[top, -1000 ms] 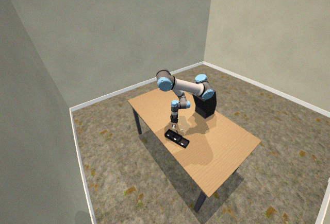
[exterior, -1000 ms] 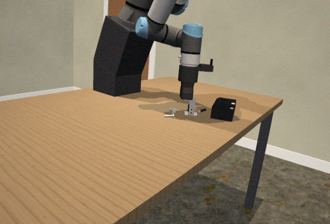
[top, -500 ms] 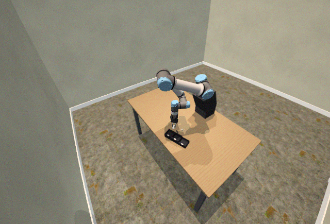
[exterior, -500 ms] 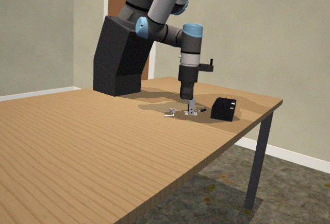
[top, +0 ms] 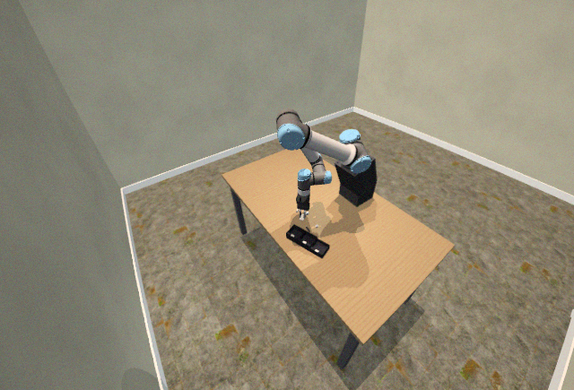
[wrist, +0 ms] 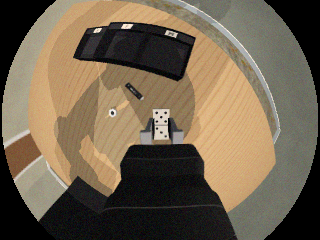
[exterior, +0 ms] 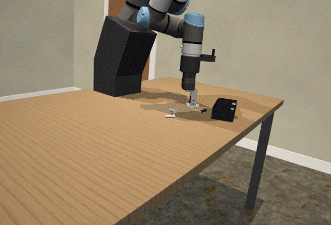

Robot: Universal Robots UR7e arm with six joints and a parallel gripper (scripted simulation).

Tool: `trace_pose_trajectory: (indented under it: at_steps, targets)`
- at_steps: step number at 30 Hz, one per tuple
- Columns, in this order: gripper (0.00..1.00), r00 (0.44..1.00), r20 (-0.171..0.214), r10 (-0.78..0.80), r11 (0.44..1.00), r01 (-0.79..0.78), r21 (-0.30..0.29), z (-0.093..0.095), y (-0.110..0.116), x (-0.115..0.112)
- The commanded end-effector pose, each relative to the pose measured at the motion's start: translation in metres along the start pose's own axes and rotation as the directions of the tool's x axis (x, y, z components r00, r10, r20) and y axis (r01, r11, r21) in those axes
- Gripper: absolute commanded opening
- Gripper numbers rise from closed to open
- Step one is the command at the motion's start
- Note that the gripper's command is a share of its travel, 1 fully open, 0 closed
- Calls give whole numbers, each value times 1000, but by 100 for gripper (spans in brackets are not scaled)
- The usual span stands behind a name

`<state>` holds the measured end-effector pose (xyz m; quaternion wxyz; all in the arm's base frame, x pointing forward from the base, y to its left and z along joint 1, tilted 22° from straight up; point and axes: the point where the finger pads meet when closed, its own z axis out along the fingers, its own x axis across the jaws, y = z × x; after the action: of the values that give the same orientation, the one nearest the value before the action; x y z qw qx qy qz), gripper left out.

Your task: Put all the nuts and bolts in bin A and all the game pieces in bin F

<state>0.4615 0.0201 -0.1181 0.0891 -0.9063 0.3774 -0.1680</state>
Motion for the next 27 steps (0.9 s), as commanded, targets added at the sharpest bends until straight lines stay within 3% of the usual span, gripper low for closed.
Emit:
trace_pose_trajectory:
  at_steps: [1, 23, 27]
  targets:
    - [49, 1000, 5, 1, 1000, -1, -2, -19, 1, -1]
    - [49, 1000, 3, 0, 1000, 0, -1, -22, 0, 0]
    - [49, 1000, 4, 1, 1000, -1, -2, -29, 1, -1]
